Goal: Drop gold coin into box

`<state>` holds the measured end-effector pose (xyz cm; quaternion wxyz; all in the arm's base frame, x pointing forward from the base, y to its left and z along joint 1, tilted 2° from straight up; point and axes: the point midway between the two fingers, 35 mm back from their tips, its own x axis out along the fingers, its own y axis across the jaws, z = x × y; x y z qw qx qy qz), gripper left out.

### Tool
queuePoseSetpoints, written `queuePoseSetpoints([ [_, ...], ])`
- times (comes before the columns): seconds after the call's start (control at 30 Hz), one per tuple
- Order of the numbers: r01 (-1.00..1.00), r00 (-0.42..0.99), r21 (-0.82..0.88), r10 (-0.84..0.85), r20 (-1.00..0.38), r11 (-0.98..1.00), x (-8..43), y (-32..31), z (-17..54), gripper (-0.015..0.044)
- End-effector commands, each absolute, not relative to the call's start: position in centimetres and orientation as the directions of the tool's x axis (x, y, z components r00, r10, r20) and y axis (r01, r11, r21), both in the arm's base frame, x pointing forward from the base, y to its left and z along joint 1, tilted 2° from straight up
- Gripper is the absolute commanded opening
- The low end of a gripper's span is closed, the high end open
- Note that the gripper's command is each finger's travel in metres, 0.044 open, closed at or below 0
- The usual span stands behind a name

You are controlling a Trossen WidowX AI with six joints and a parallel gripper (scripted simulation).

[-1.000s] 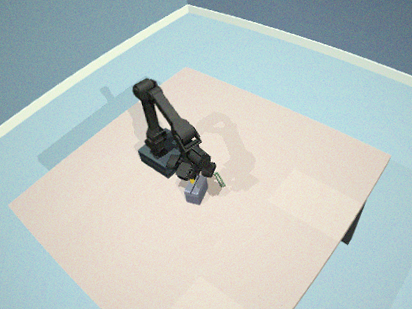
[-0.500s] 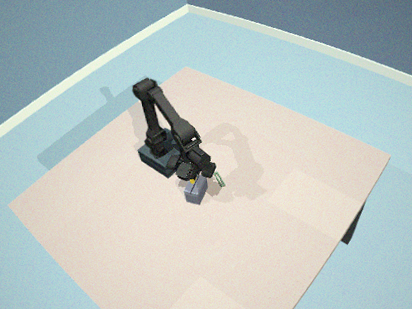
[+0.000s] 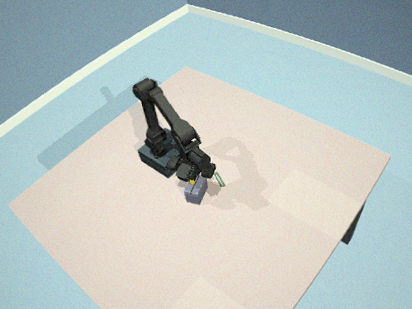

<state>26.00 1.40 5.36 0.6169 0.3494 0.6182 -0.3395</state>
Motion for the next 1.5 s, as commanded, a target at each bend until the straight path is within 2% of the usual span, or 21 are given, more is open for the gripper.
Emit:
queuePoseSetpoints([
  [0.0,0.847,0.000,0.007,0.013,-1.000,0.532,25.92,1.40,5.07,0.0000],
  [0.93,0.851,0.000,0.007,0.013,-1.000,0.525,25.91,1.41,4.22,0.0000],
  [1.13,0.848,0.005,0.011,0.013,-1.000,0.530,26.02,1.42,4.48,0.0158],
  [1.43,0.848,0.005,0.011,0.013,-1.000,0.530,26.02,1.42,4.48,0.0161],
  [1.47,0.848,0.005,0.011,0.013,-1.000,0.530,26.02,1.42,4.55,0.0187],
])
